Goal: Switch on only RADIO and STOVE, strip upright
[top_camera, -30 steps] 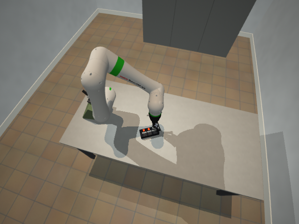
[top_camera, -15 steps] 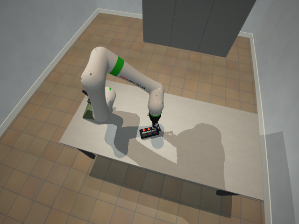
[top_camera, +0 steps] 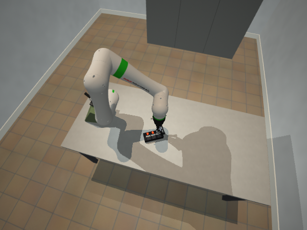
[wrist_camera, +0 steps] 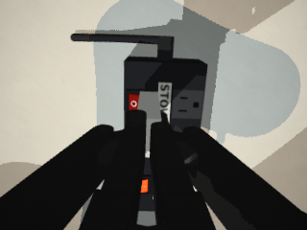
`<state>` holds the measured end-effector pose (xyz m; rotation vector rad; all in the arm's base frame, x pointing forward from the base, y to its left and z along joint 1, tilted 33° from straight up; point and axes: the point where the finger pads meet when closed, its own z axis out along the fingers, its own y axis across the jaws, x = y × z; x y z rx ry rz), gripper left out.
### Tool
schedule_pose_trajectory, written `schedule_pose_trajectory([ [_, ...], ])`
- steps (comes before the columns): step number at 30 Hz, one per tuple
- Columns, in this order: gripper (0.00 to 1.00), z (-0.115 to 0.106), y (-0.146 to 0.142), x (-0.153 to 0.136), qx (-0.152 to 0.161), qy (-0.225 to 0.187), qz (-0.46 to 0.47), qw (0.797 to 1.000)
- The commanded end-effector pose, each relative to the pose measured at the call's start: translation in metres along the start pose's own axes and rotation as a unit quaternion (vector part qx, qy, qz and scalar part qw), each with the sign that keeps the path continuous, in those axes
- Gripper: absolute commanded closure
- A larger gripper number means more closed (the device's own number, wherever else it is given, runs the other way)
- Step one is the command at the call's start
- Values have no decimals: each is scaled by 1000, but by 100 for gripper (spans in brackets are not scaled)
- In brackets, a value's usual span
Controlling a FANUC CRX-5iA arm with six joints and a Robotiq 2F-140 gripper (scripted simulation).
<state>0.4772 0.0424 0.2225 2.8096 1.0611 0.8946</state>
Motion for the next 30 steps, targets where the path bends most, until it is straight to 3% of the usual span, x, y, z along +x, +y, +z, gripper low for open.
schedule_pose_trajectory([
  [1, 100, 1, 0, 0, 0, 0, 0, 1000],
  [30, 100, 6, 0, 0, 0, 0, 0, 1000],
])
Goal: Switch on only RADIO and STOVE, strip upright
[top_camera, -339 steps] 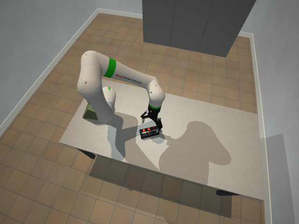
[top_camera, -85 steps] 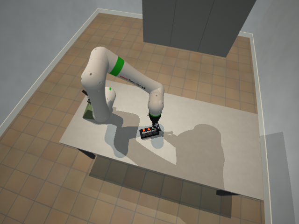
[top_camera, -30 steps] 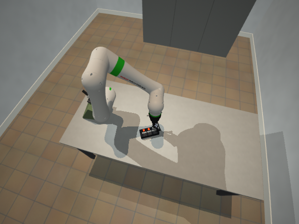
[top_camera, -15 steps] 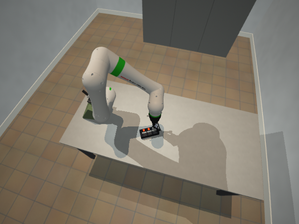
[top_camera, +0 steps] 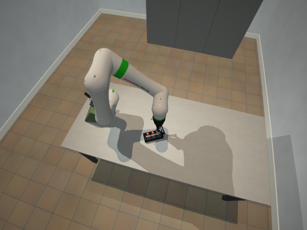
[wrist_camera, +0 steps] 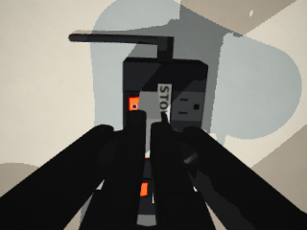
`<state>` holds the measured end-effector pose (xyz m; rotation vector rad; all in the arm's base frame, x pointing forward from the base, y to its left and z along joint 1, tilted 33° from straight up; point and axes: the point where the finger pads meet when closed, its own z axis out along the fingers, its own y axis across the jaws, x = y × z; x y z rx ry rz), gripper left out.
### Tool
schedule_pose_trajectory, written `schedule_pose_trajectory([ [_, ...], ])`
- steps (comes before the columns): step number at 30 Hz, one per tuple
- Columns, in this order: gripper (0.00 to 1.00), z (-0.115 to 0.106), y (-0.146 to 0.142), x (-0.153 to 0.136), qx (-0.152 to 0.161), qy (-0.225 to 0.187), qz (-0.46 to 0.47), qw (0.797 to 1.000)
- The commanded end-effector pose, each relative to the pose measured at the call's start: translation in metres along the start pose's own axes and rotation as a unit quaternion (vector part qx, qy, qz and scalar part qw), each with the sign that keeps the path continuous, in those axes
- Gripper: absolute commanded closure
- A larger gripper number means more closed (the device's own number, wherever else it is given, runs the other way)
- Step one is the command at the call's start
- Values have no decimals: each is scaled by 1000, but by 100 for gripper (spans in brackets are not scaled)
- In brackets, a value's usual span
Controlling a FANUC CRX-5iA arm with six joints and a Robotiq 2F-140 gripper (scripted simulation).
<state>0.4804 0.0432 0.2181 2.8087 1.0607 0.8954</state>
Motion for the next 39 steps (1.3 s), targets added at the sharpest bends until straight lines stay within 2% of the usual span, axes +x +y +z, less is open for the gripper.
schedule_pose_trajectory([
  [1, 100, 0, 0, 0, 0, 0, 0, 1000],
  [12, 100, -8, 0, 0, 0, 0, 0, 1000],
  [24, 100, -38, 0, 0, 0, 0, 0, 1000],
  [39, 100, -39, 0, 0, 0, 0, 0, 1000],
])
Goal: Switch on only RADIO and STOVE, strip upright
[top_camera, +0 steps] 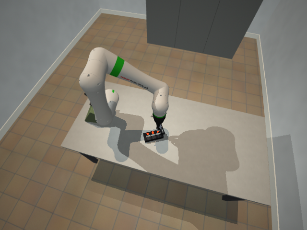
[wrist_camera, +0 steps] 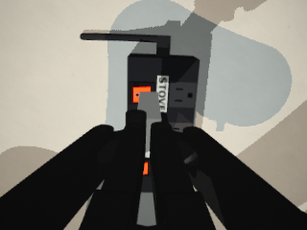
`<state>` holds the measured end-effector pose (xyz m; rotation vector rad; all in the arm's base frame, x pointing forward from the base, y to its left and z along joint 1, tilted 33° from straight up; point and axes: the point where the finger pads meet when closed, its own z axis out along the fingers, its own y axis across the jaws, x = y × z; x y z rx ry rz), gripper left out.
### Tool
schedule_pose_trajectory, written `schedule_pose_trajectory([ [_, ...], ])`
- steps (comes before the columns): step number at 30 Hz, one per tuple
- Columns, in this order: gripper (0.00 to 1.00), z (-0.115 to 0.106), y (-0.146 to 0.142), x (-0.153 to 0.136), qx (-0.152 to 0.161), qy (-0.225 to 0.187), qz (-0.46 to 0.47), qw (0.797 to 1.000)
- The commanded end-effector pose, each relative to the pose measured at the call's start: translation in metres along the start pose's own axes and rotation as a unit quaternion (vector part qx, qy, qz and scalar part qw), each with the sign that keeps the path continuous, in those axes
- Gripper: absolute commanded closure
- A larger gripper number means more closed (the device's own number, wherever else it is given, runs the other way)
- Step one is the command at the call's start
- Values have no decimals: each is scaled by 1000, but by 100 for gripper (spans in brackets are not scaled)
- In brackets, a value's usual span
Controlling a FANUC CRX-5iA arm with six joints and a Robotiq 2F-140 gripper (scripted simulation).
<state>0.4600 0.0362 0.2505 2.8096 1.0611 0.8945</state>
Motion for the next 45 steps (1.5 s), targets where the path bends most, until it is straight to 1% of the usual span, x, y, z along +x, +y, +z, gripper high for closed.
schedule_pose_trajectory([
  [1, 100, 0, 0, 0, 0, 0, 0, 1000],
  [9, 100, 0, 0, -1, 0, 0, 0, 1000],
  [10, 100, -2, -1, -7, 0, 0, 0, 1000],
  [11, 100, -4, -2, -20, 0, 0, 0, 1000],
  [13, 100, -10, -8, -56, 0, 0, 0, 1000],
  [14, 100, -10, -8, -56, 0, 0, 0, 1000],
  [16, 100, -13, -15, -85, 0, 0, 0, 1000],
  [17, 100, -14, -16, -90, 0, 0, 0, 1000],
  [45, 100, -14, -17, -91, 0, 0, 0, 1000],
])
